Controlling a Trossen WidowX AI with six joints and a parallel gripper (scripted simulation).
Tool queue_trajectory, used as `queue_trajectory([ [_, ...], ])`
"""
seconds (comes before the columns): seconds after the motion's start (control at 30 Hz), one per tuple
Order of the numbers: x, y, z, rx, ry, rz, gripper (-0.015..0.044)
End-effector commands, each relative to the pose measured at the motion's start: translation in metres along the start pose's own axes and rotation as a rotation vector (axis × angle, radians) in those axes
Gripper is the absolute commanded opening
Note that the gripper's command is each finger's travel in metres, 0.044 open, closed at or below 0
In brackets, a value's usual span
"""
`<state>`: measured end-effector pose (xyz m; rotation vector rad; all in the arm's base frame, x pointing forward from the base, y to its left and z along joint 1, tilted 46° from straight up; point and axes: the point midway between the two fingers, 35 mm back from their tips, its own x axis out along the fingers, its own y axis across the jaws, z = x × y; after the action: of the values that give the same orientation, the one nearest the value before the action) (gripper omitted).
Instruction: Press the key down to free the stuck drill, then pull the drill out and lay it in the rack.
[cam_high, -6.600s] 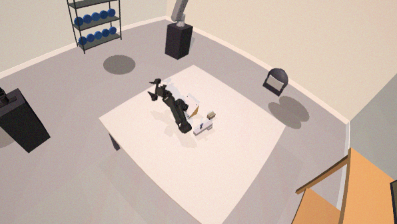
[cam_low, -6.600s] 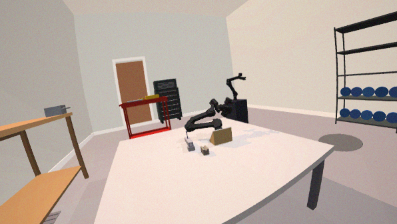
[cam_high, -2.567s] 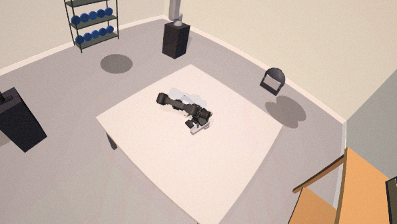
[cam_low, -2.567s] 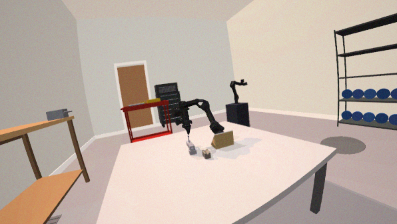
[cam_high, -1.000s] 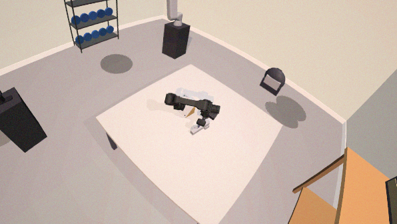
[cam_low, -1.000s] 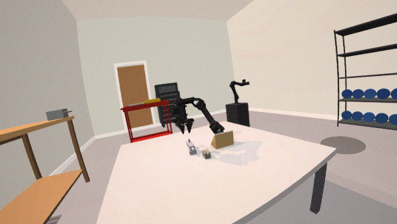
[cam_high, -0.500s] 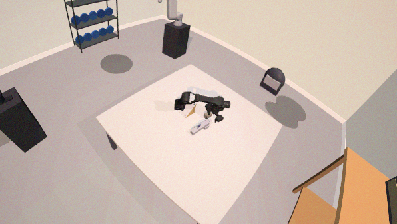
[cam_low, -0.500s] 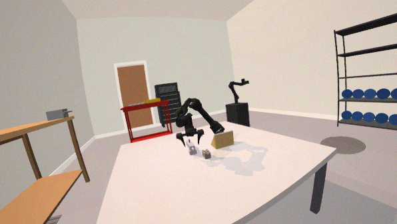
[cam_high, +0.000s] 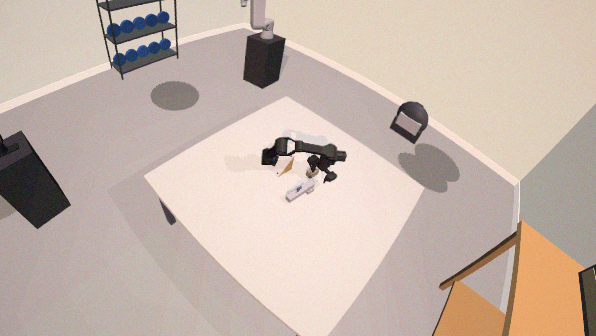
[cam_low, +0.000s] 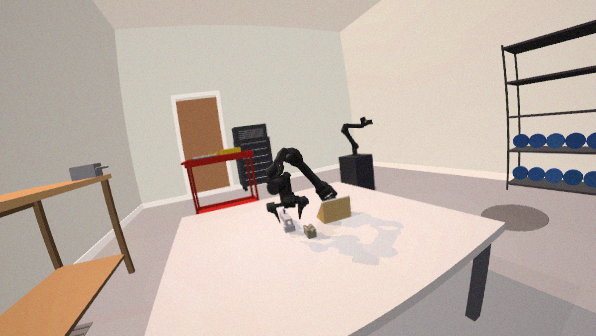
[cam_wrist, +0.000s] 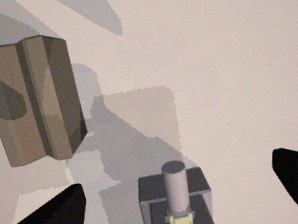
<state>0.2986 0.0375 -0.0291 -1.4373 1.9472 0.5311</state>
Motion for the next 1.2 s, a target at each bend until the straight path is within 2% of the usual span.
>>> queue_trajectory([
  [0.0,0.002,0.001,0.0,-0.009,0.006,0.0,0.044],
  [1.17,0.053,0.001,-0.015,-0.009,0.009,-0.001,0.044],
])
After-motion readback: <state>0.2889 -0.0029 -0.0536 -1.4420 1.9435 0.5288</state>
